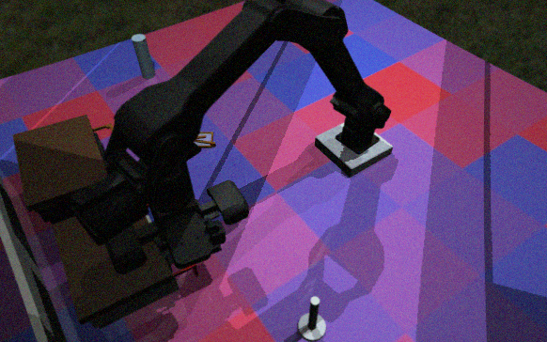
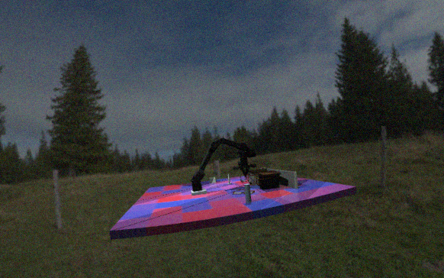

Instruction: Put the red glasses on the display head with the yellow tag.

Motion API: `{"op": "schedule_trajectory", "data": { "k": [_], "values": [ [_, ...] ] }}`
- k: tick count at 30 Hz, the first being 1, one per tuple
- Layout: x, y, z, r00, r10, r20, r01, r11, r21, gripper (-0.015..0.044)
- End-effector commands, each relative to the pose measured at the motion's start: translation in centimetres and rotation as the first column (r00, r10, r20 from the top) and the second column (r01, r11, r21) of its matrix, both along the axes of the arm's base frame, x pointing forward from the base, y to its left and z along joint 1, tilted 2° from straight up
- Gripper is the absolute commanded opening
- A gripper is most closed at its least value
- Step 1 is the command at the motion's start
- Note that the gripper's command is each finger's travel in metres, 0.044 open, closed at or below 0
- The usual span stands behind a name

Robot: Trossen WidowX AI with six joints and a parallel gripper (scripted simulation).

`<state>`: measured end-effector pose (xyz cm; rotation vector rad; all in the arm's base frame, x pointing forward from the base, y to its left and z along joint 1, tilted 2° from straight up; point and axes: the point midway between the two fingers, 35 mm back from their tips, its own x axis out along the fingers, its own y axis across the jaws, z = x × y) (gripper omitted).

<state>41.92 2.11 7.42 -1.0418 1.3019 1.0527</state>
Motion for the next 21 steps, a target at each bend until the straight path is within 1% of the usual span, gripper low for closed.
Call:
{"op": "schedule_trajectory", "data": {
  "k": [1, 21],
  "values": [
    [0.04, -0.09, -0.01, 1.0, 0.003, 0.002, -0.003, 1.0, -0.006, 0.0],
    [0.01, -0.02, -0.11, 1.0, 0.001, 0.0, -0.001, 1.0, -0.002, 0.0]
  ]
}}
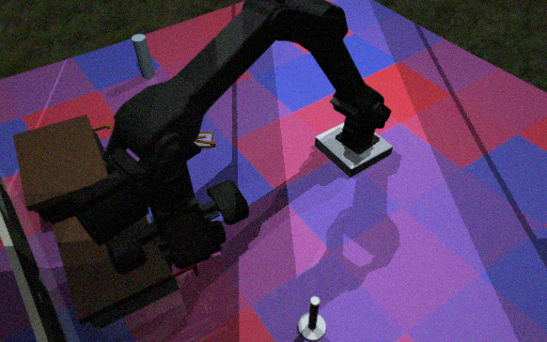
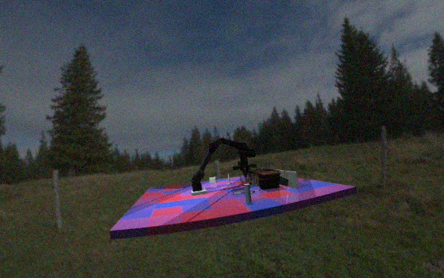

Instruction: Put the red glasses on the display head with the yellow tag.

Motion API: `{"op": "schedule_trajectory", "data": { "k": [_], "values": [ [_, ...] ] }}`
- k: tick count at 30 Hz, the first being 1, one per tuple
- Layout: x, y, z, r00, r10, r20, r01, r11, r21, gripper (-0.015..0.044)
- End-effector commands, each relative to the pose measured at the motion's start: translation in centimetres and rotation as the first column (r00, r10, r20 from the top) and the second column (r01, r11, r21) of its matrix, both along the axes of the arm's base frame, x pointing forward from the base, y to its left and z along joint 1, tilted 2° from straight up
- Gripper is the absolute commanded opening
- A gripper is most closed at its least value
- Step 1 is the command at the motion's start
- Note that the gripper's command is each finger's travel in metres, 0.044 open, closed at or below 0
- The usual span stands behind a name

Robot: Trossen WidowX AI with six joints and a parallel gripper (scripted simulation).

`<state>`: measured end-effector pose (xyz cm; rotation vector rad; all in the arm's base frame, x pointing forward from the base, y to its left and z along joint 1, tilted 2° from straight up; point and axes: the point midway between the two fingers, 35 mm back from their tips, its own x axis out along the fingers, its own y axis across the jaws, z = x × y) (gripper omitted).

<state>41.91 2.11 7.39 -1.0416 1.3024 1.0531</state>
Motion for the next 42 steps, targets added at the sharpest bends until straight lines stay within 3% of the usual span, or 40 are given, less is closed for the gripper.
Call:
{"op": "schedule_trajectory", "data": {
  "k": [1, 9, 13, 34, 42],
  "values": [
    [0.0, 0.0, -0.1, 1.0, 0.001, 0.001, -0.001, 1.0, -0.002, 0.0],
    [0.1, -0.1, -0.5, 1.0, 0.003, 0.003, -0.003, 1.0, -0.006, 0.0],
    [0.0, 0.0, -0.3, 1.0, 0.0, 0.002, 0.0, 1.0, 0.0, 0.0105],
    [0.0, -0.1, 3.0, 1.0, 0.004, 0.007, -0.004, 1.0, 0.001, 0.0107],
    [-3.5, 0.6, 3.7, 1.0, 0.004, 0.004, -0.004, 1.0, 0.001, 0.0107]
  ]
}}
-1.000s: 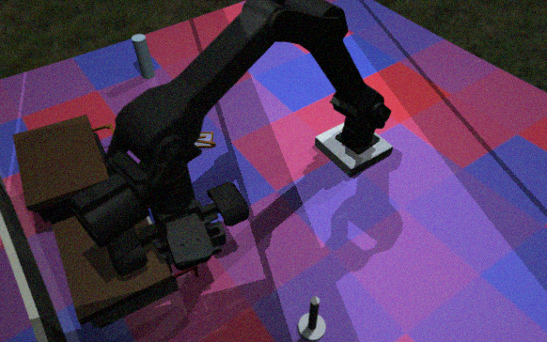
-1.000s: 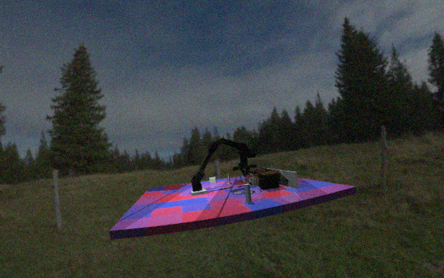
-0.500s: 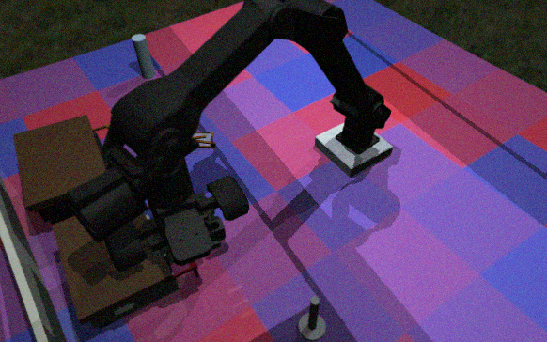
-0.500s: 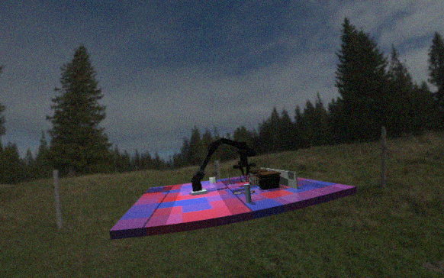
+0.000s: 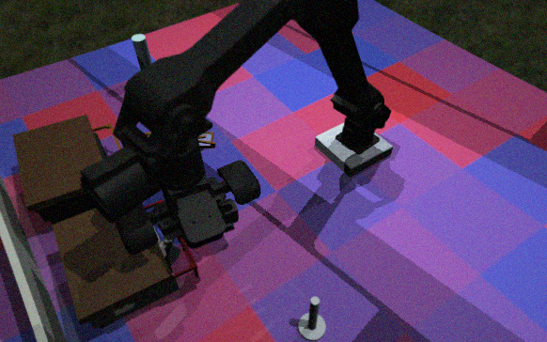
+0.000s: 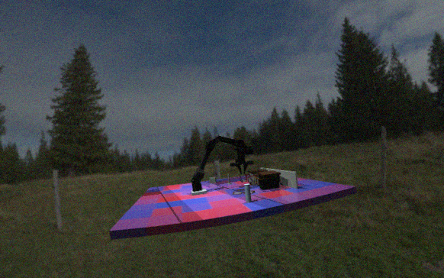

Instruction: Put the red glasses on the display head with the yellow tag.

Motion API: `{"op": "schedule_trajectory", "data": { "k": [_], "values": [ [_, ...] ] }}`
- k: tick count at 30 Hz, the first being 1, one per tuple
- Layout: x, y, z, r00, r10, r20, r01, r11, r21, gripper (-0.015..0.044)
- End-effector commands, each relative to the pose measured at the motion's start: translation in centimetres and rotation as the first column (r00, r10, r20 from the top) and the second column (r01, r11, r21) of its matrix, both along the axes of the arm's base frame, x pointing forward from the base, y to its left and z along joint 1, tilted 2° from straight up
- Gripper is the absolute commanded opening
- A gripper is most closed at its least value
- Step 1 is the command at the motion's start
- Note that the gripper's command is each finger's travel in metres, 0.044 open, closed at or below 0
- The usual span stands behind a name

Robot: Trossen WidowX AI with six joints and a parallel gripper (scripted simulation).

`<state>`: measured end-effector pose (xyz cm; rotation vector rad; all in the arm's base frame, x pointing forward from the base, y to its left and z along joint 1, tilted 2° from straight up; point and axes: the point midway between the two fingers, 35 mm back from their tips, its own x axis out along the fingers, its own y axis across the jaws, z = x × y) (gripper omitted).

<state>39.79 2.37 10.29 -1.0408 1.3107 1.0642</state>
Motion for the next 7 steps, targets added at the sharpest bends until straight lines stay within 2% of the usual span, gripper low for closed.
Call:
{"op": "schedule_trajectory", "data": {
  "k": [1, 7],
  "values": [
    [-1.5, 0.4, 0.9, 1.0, -0.001, 0.016, 0.001, 1.0, 0.002, 0.0107],
    [-2.9, 0.7, 1.5, 1.0, -0.001, 0.015, 0.001, 1.0, 0.002, 0.0107]
  ]
}}
